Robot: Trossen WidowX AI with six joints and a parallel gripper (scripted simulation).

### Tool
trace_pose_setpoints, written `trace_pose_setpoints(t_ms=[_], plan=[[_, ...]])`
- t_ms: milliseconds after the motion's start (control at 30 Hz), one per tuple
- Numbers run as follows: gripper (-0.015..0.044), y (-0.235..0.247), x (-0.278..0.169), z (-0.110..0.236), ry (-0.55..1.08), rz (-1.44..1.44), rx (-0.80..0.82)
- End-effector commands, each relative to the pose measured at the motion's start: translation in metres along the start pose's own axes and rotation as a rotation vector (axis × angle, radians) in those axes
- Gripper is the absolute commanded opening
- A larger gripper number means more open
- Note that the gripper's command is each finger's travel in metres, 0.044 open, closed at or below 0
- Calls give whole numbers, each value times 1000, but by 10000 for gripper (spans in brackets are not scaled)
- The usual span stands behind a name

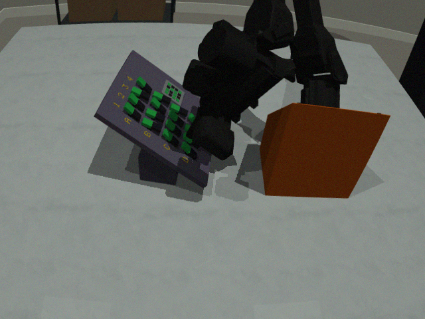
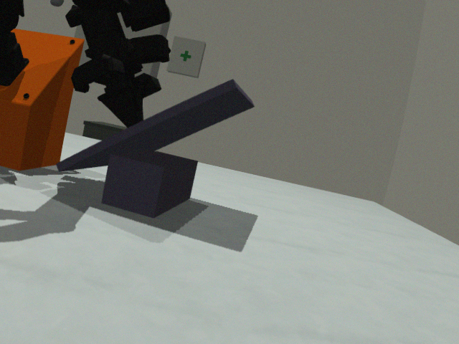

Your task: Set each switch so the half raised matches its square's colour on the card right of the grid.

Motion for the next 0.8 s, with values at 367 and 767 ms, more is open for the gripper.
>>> trace_pose_setpoints(t_ms=[367,767], plan=[[0,8,-1,34,-5,3,20],[0,-2,8,66,-23,4,4]])
Point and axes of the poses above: the point midway between the two fingers, 35 mm back from their tips, its own z axis back along the fingers, its own y axis across the jaws, x = y × z, the point moved 1 cm from there along z, back along the fingers, and after that the axes turned 14 degrees about z, right-handed, at the moved point
